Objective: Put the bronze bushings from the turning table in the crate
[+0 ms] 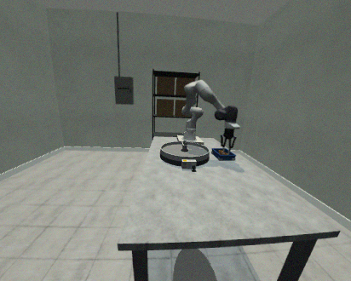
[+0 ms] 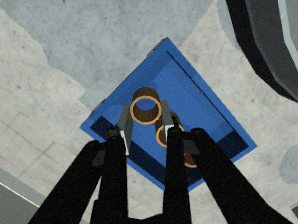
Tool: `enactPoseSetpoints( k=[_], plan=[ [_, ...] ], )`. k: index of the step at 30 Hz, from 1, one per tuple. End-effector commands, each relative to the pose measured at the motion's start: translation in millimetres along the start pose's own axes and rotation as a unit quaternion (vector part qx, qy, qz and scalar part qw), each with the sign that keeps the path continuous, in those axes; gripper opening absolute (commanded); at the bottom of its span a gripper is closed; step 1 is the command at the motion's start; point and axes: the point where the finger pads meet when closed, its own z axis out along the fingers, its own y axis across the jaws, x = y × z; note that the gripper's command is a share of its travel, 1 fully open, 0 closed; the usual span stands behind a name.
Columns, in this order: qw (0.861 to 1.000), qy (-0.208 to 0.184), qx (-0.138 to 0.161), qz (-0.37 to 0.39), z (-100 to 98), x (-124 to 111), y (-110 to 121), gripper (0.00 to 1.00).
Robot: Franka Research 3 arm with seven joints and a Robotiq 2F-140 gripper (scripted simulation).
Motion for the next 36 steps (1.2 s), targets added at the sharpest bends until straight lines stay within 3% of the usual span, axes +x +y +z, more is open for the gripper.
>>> enactPoseSetpoints(
  k=[1,24,25,36],
  plan=[
    [1.0,0.001,0.001,0.001,0.6,0.1,-0.8,0.0],
    [1.0,0.001,0.001,0.001,0.6,0.1,-0.8,0.0],
    [1.0,0.001,0.001,0.001,0.6,0.1,-0.8,0.28],
    [1.0,0.001,0.001,0.001,0.6,0.1,-0.8,0.28]
  ],
)
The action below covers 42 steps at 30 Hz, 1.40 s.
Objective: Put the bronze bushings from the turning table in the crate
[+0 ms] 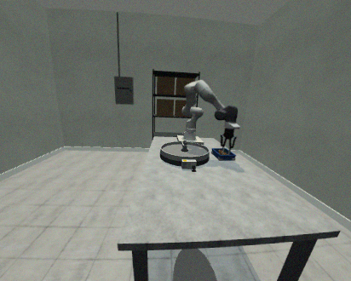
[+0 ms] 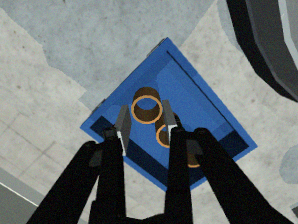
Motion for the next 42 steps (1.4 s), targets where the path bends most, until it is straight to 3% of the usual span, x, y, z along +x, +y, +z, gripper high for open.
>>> enactPoseSetpoints(
  k=[1,30,42],
  plan=[
    [1.0,0.001,0.001,0.001,0.6,0,-1,0.28],
    [1.0,0.001,0.001,0.001,-2.9,0,-1,0.28],
    [1.0,0.001,0.001,0.001,-47.2,0,-1,0.28]
  ],
)
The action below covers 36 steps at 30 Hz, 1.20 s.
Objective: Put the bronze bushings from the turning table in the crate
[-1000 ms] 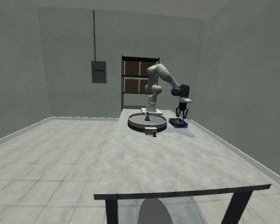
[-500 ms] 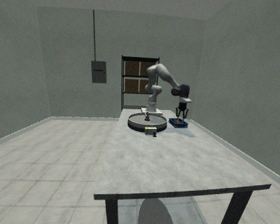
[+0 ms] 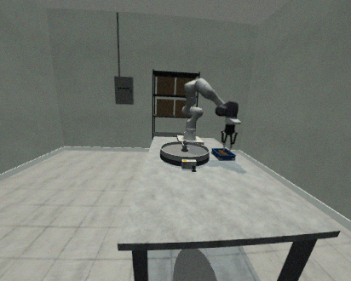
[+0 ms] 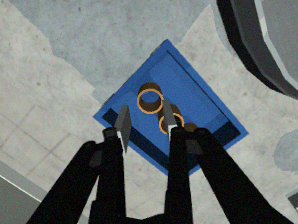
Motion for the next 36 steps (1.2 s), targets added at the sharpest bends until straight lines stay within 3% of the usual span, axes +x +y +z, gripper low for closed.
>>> enactPoseSetpoints(
  k=[1,14,36],
  plan=[
    [1.0,-0.005,-0.005,-0.007,-16.8,-2,4,0.28],
    [1.0,-0.005,-0.005,-0.007,-52.3,-1,3,0.28],
    [1.0,-0.005,-0.005,-0.007,-53.6,-1,3,0.28]
  ],
)
